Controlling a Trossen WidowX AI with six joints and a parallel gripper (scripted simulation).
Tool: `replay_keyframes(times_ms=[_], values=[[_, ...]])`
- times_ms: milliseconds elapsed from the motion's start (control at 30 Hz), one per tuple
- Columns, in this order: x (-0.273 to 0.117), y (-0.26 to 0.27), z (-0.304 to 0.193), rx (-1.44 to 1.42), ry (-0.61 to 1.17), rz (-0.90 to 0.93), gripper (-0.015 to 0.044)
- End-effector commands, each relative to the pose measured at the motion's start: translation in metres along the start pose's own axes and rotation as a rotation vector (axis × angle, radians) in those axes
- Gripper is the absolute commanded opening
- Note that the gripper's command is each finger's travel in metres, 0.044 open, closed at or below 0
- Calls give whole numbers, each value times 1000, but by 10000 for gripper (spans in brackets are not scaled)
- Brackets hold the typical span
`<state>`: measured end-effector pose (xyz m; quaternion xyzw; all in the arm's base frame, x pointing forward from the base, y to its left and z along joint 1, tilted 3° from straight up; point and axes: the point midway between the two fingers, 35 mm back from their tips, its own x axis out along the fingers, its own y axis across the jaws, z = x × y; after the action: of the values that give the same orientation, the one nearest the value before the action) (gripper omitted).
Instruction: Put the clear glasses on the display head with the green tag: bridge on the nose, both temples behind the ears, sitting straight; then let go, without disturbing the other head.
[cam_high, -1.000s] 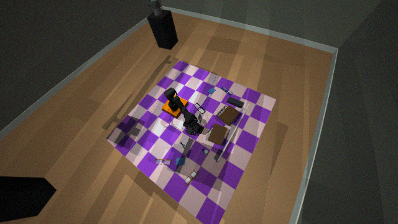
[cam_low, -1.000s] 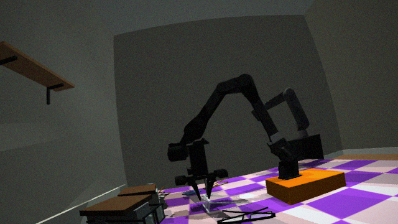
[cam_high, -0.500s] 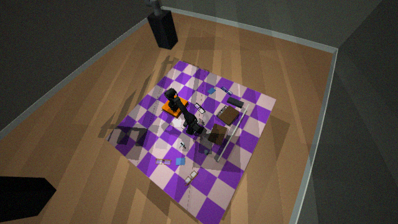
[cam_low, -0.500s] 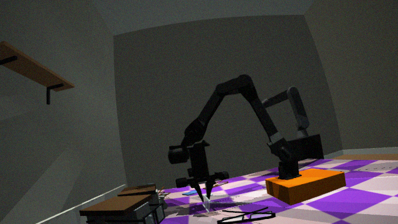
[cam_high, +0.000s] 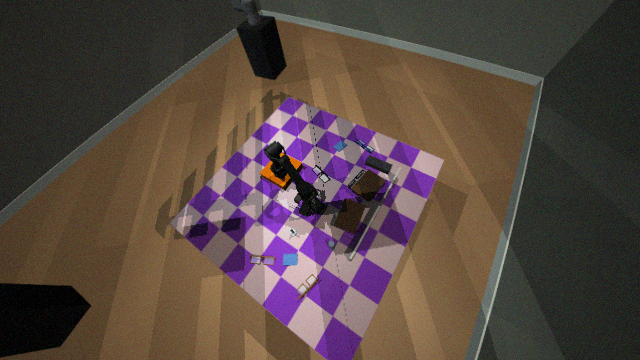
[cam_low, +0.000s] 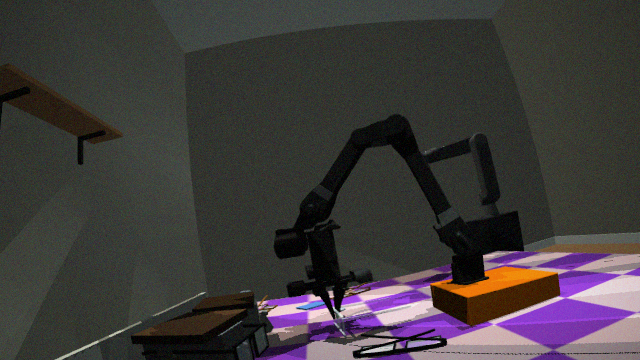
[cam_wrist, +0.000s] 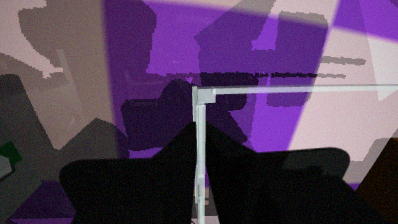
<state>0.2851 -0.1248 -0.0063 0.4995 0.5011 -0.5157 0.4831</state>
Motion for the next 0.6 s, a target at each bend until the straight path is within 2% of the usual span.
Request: replay_keyframes(times_ms=[0, 400, 567], values=[[-17, 5, 2, 1, -4, 13, 0], [-94, 1, 0, 3, 0, 8, 0], [-99, -1, 1, 27, 7, 9, 0]])
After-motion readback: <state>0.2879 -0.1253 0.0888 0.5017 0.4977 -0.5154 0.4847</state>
